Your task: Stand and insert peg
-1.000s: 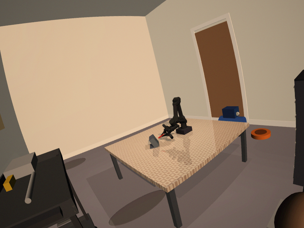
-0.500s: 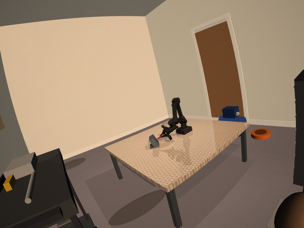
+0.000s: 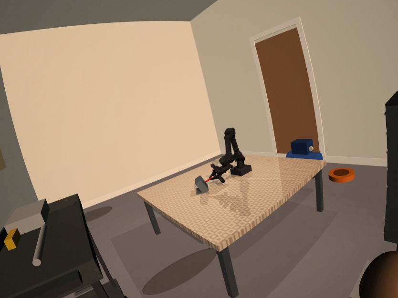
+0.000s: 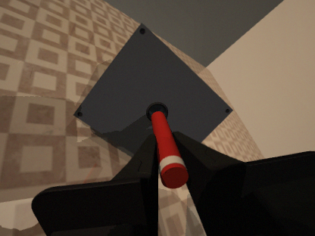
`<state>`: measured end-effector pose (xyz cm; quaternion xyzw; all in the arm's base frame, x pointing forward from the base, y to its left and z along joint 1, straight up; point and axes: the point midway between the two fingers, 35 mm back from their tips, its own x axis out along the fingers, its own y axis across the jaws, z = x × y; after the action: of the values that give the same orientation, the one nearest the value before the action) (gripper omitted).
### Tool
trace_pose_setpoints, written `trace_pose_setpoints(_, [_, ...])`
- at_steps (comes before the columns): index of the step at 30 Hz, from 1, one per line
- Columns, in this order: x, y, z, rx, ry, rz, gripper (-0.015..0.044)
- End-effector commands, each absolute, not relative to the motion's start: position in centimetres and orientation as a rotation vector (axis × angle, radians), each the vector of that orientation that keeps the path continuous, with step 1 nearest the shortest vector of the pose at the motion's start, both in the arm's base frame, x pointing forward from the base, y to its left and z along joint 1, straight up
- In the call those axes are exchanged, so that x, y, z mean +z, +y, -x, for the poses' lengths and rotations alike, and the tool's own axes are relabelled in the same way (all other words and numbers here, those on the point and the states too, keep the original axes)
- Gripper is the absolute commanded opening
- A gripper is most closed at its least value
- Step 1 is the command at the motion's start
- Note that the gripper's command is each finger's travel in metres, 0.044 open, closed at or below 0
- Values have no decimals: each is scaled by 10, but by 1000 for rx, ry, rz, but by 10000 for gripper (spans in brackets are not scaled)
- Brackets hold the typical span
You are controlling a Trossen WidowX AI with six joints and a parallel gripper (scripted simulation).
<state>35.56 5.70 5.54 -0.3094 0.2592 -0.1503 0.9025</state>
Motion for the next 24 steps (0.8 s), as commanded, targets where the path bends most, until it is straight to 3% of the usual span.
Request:
trace_pose_setpoints(1, [56,57,-355,-313,536,638,0])
trace_pose_setpoints(24, [55,56,-362,-313,535,638,0])
